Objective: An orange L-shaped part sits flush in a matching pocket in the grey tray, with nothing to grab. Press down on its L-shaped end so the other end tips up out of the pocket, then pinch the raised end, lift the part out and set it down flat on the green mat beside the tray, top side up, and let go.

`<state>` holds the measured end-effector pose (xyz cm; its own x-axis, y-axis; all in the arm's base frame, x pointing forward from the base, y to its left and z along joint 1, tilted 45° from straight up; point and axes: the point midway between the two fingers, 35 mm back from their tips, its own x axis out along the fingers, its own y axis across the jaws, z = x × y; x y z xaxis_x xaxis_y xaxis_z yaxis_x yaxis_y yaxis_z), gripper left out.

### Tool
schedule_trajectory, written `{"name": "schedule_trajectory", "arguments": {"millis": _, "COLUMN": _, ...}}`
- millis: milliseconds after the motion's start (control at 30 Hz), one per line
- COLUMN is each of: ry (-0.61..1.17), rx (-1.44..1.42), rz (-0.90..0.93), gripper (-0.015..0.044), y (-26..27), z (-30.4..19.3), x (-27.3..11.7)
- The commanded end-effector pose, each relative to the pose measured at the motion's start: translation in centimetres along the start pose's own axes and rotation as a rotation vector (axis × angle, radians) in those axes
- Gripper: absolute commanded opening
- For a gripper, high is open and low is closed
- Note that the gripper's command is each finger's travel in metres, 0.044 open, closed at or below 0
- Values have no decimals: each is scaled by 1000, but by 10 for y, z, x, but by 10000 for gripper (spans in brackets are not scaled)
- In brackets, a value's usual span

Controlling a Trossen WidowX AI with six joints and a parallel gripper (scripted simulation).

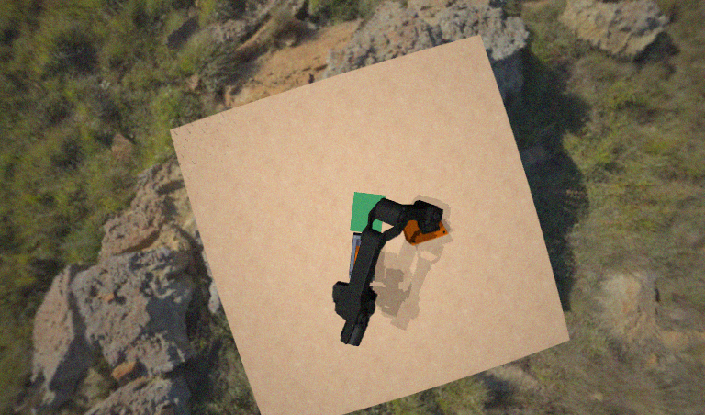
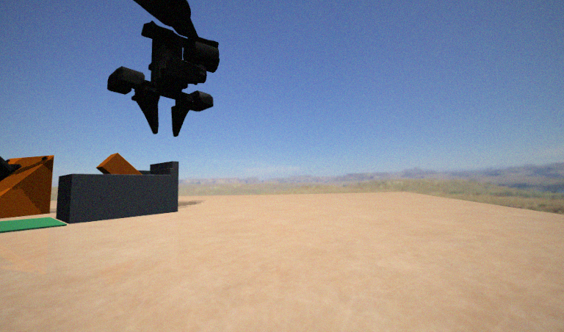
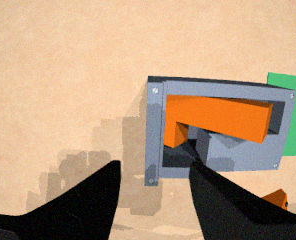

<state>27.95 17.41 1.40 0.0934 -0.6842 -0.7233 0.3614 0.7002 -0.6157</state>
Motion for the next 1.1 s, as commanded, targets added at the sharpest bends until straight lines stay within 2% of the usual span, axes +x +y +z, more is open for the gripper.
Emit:
{"name": "schedule_trajectory", "arguments": {"millis": 0, "ry": -1, "rx": -2, "rz": 1, "gripper": 180, "y": 0, "z": 0, "x": 0}}
{"name": "schedule_trajectory", "arguments": {"millis": 133, "ry": 1, "rx": -147, "rz": -1, "gripper": 280, "y": -7, "z": 2, "x": -1}}
{"name": "schedule_trajectory", "arguments": {"millis": 633, "ry": 28, "rx": -1509, "rz": -2, "gripper": 280, "y": -74, "z": 10, "x": -2}}
{"name": "schedule_trajectory", "arguments": {"millis": 1067, "ry": 29, "rx": -1571, "rz": -2, "gripper": 280, "y": -77, "z": 10, "x": -2}}
